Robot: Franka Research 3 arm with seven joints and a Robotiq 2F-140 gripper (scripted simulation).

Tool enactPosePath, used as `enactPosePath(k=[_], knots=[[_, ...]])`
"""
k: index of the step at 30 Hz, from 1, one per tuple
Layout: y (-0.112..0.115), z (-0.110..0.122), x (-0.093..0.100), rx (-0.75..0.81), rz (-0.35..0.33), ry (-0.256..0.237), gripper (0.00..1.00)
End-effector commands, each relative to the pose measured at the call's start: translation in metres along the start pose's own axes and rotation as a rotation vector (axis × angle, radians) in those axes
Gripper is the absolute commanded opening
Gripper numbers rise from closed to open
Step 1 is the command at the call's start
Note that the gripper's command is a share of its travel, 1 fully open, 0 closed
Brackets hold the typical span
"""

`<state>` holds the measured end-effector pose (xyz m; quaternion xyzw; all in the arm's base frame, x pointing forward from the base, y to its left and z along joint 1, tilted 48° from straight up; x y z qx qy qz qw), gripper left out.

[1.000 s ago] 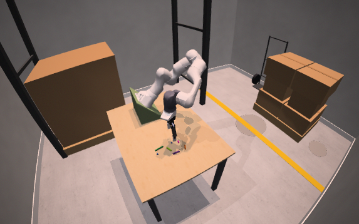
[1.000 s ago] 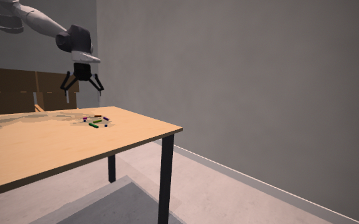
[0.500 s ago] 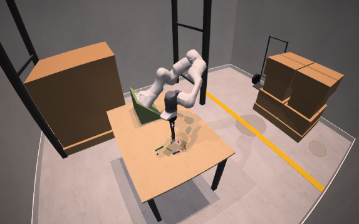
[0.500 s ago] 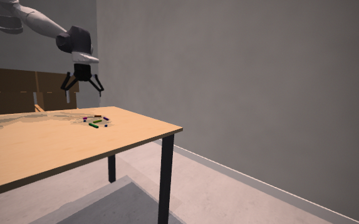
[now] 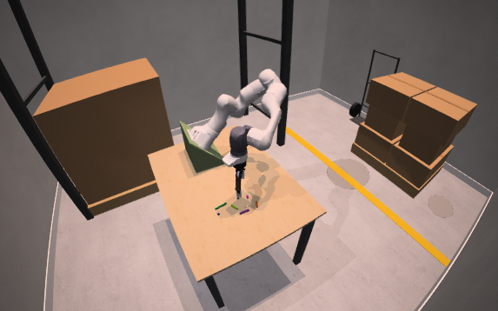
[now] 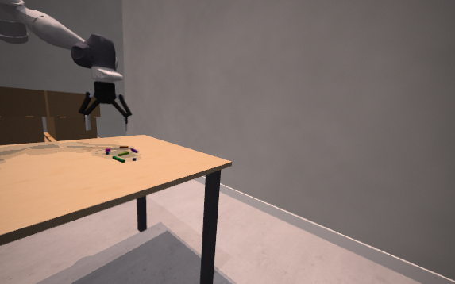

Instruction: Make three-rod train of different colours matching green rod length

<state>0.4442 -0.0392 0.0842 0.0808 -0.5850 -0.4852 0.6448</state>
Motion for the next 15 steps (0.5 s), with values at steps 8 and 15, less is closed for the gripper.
enactPosePath(k=[8,15], knots=[[0.0083,0.0003,-0.0015,-0.268,0.003,0.003,1.00],[0.0118,0.0007,-0.0028,-0.373,0.003,0.003,1.00]])
Point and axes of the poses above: the point where the finger pads meet when closed, its own x axis back along the fingers, its own z axis across the jaws, y = z × x, the point moved 7 cm from there along x, back along the fingers, and after that the axes turned 8 degrees about x, right-handed, at the moved point
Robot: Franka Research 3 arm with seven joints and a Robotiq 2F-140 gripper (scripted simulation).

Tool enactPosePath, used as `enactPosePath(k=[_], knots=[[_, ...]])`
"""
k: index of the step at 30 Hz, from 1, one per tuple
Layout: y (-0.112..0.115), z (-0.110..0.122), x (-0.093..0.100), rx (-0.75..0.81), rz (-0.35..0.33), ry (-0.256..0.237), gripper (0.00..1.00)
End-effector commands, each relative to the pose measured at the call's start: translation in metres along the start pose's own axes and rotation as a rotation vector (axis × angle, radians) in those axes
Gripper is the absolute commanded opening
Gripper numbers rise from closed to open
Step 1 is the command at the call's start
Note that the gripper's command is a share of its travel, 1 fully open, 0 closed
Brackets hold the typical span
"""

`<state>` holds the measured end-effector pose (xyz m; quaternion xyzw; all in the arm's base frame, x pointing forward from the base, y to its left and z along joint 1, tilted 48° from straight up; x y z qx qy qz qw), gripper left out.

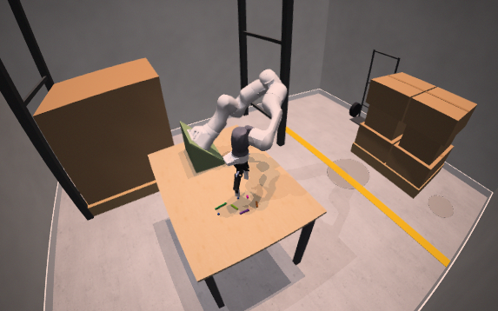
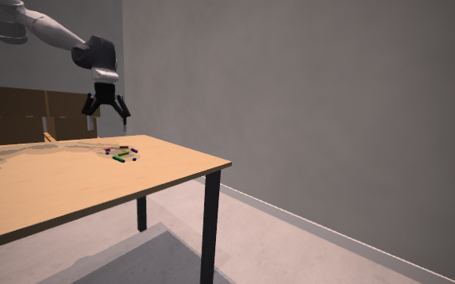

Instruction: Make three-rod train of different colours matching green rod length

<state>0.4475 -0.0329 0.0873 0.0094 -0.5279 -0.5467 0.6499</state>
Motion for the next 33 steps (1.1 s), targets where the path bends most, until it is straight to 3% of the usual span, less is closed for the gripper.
enactPosePath(k=[1,33], knots=[[0.005,0.001,0.000,-0.167,0.003,0.002,1.00],[0.020,0.007,-0.006,-0.640,0.003,0.002,1.00]])
Point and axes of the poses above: the point where the finger pads meet when closed, its own x axis back along the fingers, its own z axis across the jaws, y = z × x, the point moved 7 cm from there along x, back along the fingers, and after that the axes turned 8 degrees about x, right-handed, at the moved point
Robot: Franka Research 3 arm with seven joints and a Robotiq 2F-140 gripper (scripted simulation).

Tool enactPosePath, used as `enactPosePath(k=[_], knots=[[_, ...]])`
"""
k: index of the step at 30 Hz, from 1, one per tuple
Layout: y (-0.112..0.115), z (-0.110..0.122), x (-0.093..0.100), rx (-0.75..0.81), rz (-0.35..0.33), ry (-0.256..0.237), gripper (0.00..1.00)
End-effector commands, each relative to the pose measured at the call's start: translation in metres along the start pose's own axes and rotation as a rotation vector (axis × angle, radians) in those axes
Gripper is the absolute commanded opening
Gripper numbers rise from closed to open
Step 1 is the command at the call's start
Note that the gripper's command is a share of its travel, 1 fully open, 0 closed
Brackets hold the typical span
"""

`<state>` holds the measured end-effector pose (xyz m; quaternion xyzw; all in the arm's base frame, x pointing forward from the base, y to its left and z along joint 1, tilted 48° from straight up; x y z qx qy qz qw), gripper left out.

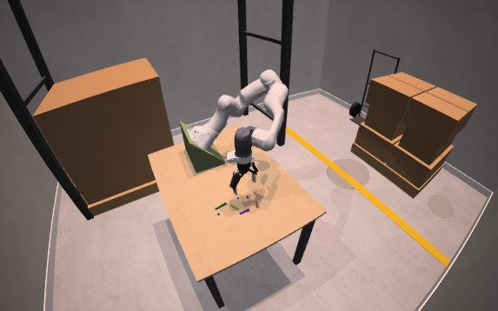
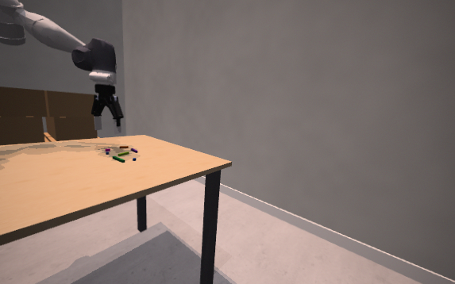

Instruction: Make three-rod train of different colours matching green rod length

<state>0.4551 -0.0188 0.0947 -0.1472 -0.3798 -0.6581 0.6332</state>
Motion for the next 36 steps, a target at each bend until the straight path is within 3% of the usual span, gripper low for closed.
enactPosePath(k=[1,21,22,36], knots=[[0.0045,0.0033,0.0001,-0.167,0.003,0.000,1.00],[0.0106,0.0105,-0.0035,-0.438,0.003,0.000,1.00],[0.0106,0.0105,-0.0035,-0.438,0.003,0.000,0.15],[0.0106,0.0105,-0.0035,-0.438,0.003,0.000,0.15]])
Point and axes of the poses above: the point where the finger pads meet when closed, its own x axis back along the fingers, its own z axis across the jaws, y = z × x, the point moved 7 cm from there along x, back along the fingers, and after that the axes turned 8 degrees about x, right-handed, at the moved point
